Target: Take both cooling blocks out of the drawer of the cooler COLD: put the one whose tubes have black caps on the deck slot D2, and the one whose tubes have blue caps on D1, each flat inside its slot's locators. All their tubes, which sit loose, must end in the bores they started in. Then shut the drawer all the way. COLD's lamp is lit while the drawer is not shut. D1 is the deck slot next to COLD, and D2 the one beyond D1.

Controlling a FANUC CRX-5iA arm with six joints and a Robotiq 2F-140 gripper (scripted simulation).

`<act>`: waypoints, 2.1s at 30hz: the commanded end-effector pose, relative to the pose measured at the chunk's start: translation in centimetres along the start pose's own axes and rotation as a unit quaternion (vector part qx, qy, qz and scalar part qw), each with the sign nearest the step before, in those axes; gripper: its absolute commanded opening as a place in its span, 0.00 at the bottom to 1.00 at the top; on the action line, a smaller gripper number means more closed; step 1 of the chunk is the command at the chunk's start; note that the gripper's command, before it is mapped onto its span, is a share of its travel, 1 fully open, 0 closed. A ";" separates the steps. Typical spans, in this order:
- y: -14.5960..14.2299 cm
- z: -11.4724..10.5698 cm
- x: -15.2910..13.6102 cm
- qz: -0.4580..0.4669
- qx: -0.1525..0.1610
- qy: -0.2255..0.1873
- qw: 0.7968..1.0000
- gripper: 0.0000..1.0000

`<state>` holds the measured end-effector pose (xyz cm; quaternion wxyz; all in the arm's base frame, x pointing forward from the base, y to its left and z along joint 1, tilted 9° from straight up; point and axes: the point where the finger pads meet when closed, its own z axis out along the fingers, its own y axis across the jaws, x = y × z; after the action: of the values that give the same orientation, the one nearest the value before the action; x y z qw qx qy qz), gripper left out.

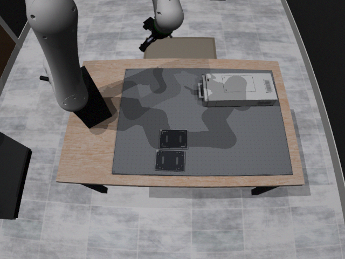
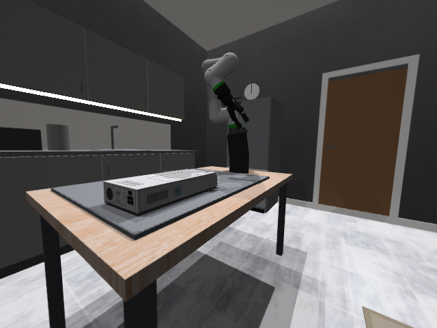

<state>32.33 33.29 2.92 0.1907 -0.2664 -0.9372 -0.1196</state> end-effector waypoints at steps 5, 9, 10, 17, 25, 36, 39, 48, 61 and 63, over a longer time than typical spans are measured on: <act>0.1 -0.1 0.0 0.000 -0.001 0.000 1.000 1.00; 0.1 -0.1 0.0 0.000 -0.001 0.000 1.000 1.00; 0.1 -0.1 0.0 0.000 -0.001 0.000 1.000 1.00; 0.1 -0.1 0.0 0.000 -0.001 0.000 1.000 1.00; -1.3 -0.2 -2.1 -0.105 0.007 -0.019 0.994 0.35; -2.7 -0.3 -4.2 -0.221 0.021 -0.037 0.974 0.35; -3.1 -0.4 -4.9 -0.259 0.026 -0.042 0.965 0.35; -4.3 -0.6 -6.5 -0.370 0.045 -0.056 0.926 0.35; -5.6 -0.9 -8.4 -0.499 0.072 -0.066 0.861 0.35; -5.8 -0.9 -8.7 -0.521 0.077 -0.067 0.848 0.35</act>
<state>36.02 24.66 -0.56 0.0656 0.2305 -0.9644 -0.1122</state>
